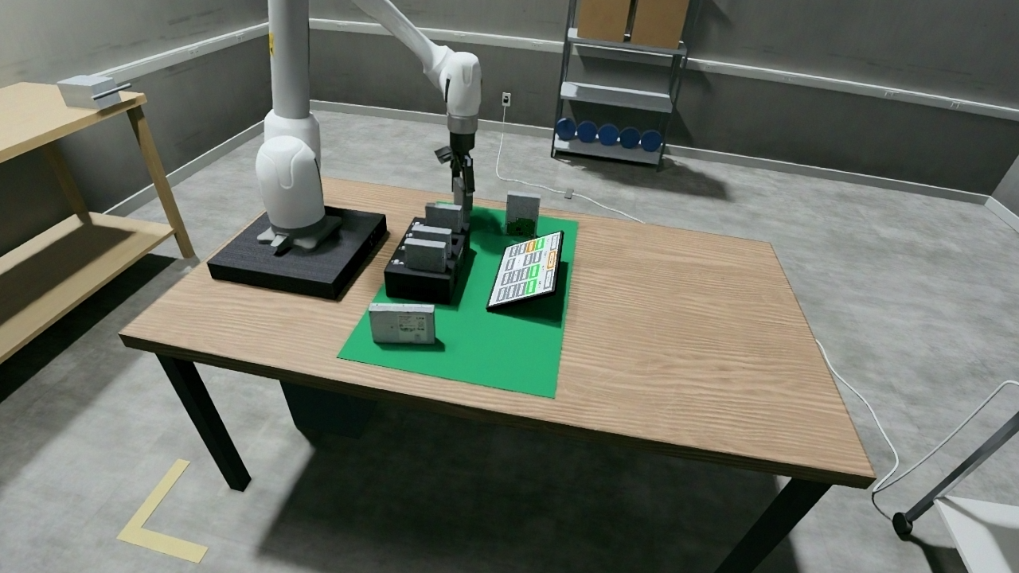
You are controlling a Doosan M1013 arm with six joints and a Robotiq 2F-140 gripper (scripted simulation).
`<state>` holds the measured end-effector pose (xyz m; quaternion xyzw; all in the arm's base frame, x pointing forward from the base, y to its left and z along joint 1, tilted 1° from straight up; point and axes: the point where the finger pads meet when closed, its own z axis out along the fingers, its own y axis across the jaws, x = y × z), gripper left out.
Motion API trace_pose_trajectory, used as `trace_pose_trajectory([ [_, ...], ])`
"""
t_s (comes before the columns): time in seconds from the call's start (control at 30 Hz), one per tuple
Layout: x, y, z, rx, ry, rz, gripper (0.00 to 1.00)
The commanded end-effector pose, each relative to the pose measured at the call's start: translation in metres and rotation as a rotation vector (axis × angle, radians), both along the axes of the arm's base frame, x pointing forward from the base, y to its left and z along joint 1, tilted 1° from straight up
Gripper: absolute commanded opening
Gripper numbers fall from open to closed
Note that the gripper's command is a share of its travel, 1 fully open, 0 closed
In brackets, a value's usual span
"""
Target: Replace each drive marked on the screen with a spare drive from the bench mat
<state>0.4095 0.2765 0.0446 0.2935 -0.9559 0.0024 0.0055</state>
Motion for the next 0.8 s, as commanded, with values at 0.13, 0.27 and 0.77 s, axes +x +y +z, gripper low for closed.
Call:
trace_pose_trajectory([
  [0.13,0.0003,0.0003,0.0004,0.001,-0.001,0.000,0.73],
  [0.27,0.0003,0.0003,0.0008,0.001,-0.001,0.000,0.73],
  [0.77,0.0003,0.0003,0.0019,0.001,-0.001,0.000,0.72],
])
